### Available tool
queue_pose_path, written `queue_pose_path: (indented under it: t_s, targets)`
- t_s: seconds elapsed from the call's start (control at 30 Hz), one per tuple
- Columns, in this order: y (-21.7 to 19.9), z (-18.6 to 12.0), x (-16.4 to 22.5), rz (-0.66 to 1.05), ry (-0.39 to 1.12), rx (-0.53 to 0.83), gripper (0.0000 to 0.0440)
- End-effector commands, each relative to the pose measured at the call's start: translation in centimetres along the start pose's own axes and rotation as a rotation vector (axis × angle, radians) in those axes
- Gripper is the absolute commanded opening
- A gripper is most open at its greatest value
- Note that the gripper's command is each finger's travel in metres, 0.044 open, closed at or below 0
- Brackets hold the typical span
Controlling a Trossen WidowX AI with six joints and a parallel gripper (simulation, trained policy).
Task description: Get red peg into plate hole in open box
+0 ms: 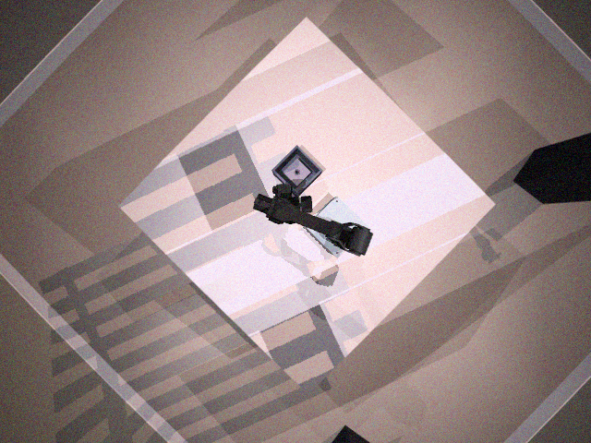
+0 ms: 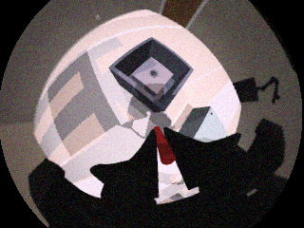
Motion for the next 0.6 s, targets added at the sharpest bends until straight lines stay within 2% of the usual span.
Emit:
queue_pose_path:
  t_s: [0.0, 0.57]
  targets:
    - [-0.1, -0.1, -1.4, 0.004, -0.007, 0.006, 0.0000]
    - [-1.2, 1.7, -8.2, 0.107, -0.005, 0.005, 0.0000]
Point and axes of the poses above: the point midway between the two fingers, 35 mm back from their tips, its own z axis out along the fingers, its own y axis across the jaws, x = y × z, the point moved 5 cm from there along -z, back along the fingers, and after that the axes turned 3 degrees about z, right-handed, at the moved point
